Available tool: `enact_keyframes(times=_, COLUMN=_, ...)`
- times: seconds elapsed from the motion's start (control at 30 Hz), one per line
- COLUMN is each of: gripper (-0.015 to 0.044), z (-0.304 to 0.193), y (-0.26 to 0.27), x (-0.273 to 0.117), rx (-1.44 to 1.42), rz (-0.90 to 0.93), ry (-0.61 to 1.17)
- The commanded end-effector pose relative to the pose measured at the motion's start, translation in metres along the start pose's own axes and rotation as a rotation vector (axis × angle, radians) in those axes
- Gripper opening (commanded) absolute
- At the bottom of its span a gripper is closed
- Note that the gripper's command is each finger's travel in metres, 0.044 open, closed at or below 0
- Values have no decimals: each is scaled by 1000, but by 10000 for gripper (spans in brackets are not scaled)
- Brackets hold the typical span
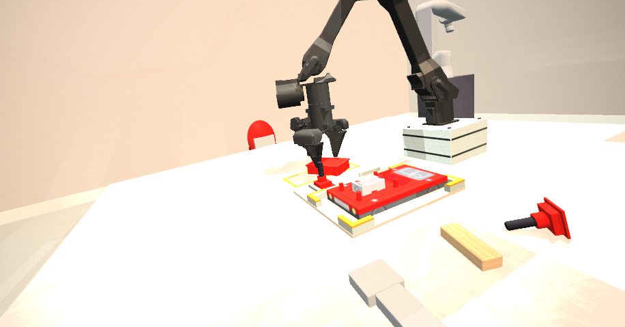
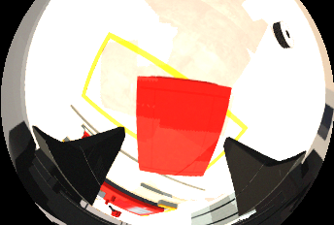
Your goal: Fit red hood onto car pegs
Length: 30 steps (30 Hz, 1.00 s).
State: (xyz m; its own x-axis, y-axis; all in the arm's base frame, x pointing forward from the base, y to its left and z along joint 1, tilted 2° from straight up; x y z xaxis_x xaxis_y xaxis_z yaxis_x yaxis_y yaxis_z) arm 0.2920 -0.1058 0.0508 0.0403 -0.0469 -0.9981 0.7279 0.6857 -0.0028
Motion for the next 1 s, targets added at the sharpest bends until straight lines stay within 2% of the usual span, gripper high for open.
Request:
enact_keyframes(times=0.0, gripper=440, z=0, y=-1, x=4, rx=3, rz=-7, ry=2)
enact_keyframes(times=0.9, gripper=440, z=-1, y=-1, x=17, rx=3, rz=-7, ry=2)
enact_keyframes(times=0.97, gripper=387, z=0, y=0, x=13, rx=2, rz=0, ry=-1)
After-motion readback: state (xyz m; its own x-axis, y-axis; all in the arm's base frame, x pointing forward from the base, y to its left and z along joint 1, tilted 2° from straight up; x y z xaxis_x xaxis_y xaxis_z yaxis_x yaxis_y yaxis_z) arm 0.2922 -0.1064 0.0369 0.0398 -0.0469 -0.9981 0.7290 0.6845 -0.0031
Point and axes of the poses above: the point midway between the two fingers, 35 mm back from their tips, its own x axis out along the fingers, its own y axis across the jaws, z = x × y, the point moved 6 cm from there along -x, back along the fingers, and after that the axes turned 10 degrees about -x, right-handed, at the moved point
